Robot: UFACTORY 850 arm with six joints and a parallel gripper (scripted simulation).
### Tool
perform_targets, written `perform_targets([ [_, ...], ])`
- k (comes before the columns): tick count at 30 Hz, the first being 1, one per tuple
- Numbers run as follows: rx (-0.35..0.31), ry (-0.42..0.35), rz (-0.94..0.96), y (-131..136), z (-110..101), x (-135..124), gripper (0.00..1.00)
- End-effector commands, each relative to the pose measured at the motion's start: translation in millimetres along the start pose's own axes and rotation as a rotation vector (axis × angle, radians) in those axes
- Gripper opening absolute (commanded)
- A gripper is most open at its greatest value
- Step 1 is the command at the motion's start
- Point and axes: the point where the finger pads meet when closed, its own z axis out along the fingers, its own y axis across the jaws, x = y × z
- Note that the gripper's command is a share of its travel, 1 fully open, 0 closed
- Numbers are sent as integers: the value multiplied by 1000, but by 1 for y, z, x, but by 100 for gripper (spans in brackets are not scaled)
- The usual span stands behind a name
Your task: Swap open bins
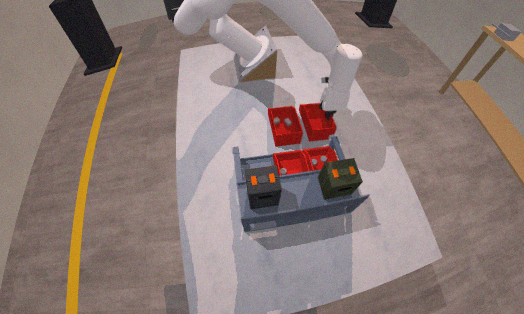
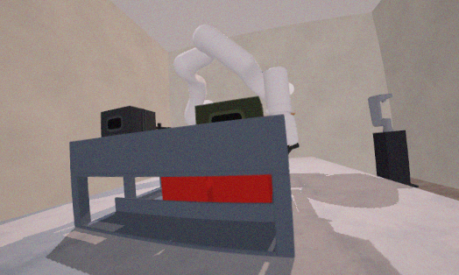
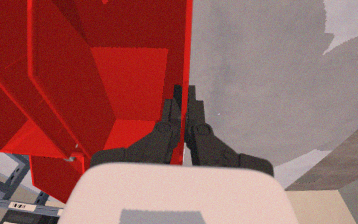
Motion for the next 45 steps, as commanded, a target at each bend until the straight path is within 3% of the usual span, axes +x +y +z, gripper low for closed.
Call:
perform_targets([
  [1,-1,-1,1,0,2,-1,0],
  [21,-1,-1,1,0,4,-1,0],
  [22,-1,-1,1,0,4,-1,26],
  [45,-1,-1,1,0,4,-1,26],
])
